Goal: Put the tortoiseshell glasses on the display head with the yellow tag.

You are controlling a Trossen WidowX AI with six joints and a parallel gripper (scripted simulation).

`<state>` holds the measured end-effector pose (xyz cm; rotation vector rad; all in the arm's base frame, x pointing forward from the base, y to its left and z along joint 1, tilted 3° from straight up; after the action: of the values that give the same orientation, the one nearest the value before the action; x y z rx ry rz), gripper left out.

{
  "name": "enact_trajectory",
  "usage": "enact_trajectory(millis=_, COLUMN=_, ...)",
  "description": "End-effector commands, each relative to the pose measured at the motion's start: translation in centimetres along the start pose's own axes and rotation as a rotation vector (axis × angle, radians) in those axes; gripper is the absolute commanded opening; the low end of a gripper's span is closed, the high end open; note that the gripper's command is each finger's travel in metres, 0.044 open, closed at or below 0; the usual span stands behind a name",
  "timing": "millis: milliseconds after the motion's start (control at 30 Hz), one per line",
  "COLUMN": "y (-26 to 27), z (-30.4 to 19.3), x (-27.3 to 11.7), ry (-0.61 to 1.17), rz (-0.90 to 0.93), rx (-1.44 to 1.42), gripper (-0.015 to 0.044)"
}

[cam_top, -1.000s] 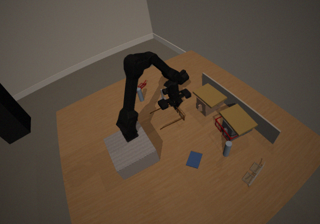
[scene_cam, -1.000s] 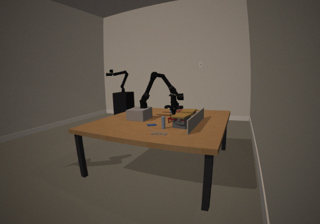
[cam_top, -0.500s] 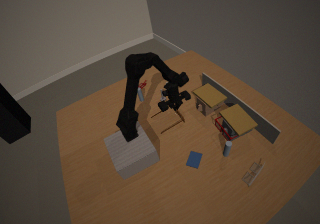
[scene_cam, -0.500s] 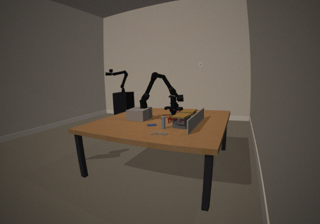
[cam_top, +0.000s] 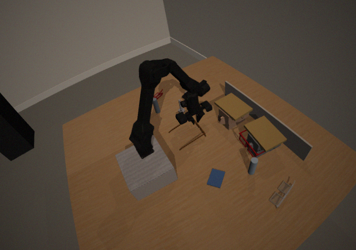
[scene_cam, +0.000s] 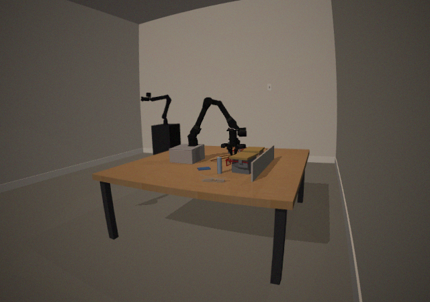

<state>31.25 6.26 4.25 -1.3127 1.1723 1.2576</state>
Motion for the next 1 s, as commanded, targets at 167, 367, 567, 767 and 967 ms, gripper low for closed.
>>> enact_trajectory(millis=167, y=0.5, z=0.1, x=-0.3, ry=0.003, rz=0.004, rx=-0.002, gripper=0.0107)
enact_trajectory(millis=367, y=0.8, z=0.1, x=-0.5, ry=0.004, rz=0.005, rx=-0.003, gripper=0.0107)
enact_trajectory(millis=567, y=1.1, z=0.2, x=-0.7, ry=0.006, rz=0.006, rx=-0.004, gripper=0.0107)
enact_trajectory(millis=767, y=0.5, z=0.1, x=-3.2, ry=0.006, rz=0.006, rx=-0.005, gripper=0.0107)
enact_trajectory(millis=967, y=0.0, z=0.0, x=-5.6, ry=0.006, rz=0.005, rx=-0.005, gripper=0.0107)
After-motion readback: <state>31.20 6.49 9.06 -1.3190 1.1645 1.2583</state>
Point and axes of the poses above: the point midway between the two fingers, 35 mm back from their tips, its own x axis out along the fingers, its own y axis across the jaws, z = x × y, the point moved 10 cm from there along -x, back along the fingers, and after that the axes turned 12 degrees about -x, right-handed, at the moved point
